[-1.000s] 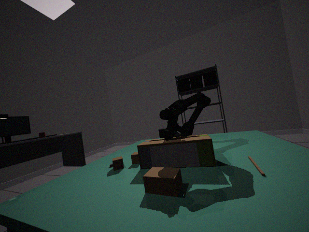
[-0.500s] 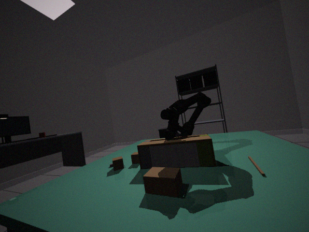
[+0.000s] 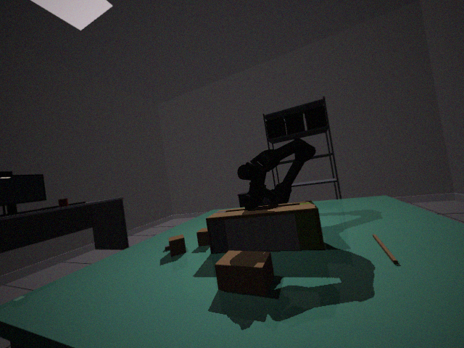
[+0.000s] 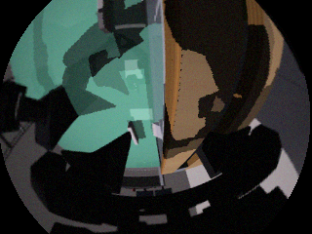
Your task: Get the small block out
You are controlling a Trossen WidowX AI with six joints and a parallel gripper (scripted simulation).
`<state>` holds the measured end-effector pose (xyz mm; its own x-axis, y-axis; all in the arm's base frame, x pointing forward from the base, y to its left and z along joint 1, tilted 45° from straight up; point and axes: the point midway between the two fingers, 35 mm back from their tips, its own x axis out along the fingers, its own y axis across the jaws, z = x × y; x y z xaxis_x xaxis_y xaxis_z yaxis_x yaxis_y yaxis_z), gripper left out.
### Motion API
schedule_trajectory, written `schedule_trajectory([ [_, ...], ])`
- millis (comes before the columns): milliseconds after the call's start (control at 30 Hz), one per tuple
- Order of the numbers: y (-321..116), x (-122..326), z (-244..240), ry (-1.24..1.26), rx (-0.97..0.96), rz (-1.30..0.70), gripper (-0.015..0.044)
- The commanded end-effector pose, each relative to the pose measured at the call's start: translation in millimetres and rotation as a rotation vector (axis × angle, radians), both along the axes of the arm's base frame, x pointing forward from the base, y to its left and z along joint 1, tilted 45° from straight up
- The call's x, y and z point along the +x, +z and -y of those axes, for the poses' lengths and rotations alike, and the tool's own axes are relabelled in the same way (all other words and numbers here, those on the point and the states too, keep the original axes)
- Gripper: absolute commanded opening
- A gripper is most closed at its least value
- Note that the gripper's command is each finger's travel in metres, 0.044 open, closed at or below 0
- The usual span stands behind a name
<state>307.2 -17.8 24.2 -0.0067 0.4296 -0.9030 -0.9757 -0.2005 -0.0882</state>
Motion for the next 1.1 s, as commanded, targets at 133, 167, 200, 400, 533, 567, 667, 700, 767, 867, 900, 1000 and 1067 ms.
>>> schedule_trajectory([
  [133,-7,2,6,0.004,-0.001,0.002,0.0400],
  [167,-8,2,7,0.004,-0.001,0.002,0.0400],
  [200,-8,3,8,0.004,-0.002,0.002,0.0400],
  [400,-12,4,12,0.004,-0.002,0.002,0.0400],
  [533,-15,5,15,0.004,-0.002,0.002,0.0400],
  [567,-16,5,15,0.004,-0.002,0.002,0.0400],
  [667,-18,5,17,0.004,-0.002,0.002,0.0400],
  [700,-19,6,18,0.004,-0.002,0.002,0.0400],
  [767,-20,6,19,0.004,-0.002,0.002,0.0400],
  [867,-22,7,21,0.004,-0.002,0.003,0.0400],
  [900,-23,7,22,0.004,-0.003,0.003,0.0400],
  [1000,-25,8,24,0.004,-0.003,0.003,0.0400],
  [1067,-26,8,26,0.004,-0.003,0.003,0.0400],
])
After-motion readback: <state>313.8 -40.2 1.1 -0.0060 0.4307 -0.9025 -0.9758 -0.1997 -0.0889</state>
